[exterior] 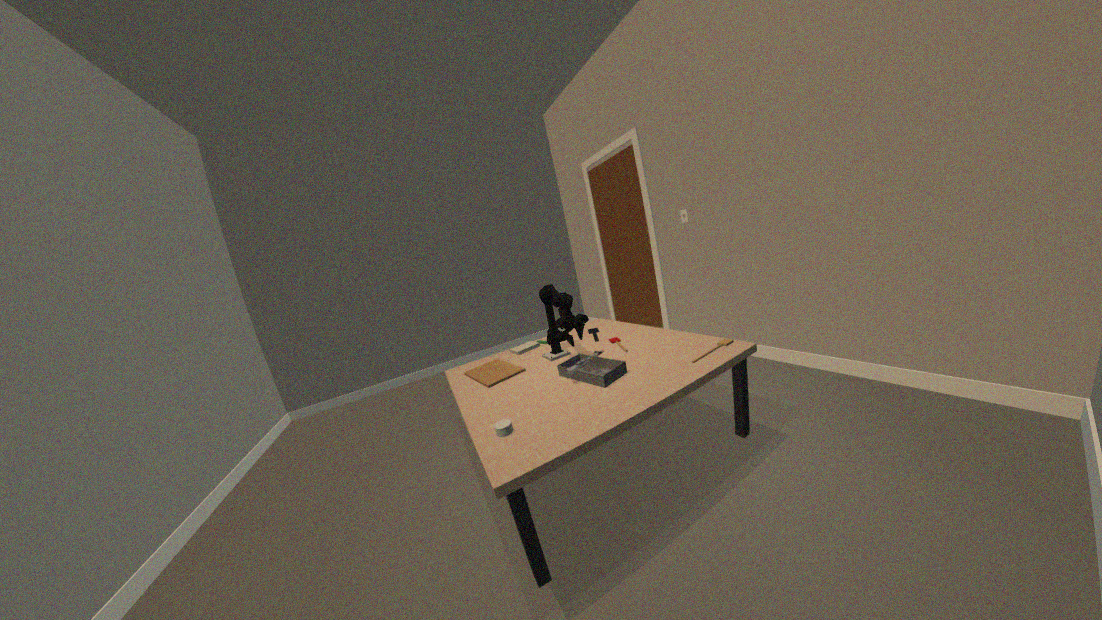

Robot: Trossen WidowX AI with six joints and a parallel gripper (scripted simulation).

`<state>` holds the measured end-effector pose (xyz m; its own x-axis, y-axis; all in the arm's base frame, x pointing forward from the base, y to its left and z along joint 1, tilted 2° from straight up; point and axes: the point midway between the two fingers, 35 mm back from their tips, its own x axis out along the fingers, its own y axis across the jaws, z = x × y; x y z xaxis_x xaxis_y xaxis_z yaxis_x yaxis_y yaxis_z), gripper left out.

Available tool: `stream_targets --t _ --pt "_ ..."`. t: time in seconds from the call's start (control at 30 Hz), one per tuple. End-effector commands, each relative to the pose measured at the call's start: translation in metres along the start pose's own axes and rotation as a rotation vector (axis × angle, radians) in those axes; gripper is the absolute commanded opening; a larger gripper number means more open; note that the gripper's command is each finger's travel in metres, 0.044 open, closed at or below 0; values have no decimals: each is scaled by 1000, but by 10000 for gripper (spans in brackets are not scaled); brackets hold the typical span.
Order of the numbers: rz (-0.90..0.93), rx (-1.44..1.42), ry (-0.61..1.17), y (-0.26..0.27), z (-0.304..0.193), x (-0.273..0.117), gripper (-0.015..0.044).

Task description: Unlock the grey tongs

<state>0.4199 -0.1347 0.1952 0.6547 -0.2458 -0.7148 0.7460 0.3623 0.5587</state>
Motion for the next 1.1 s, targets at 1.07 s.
stream_targets --t 1.07 --pt "-149 167 428 -66 -101 14 260"
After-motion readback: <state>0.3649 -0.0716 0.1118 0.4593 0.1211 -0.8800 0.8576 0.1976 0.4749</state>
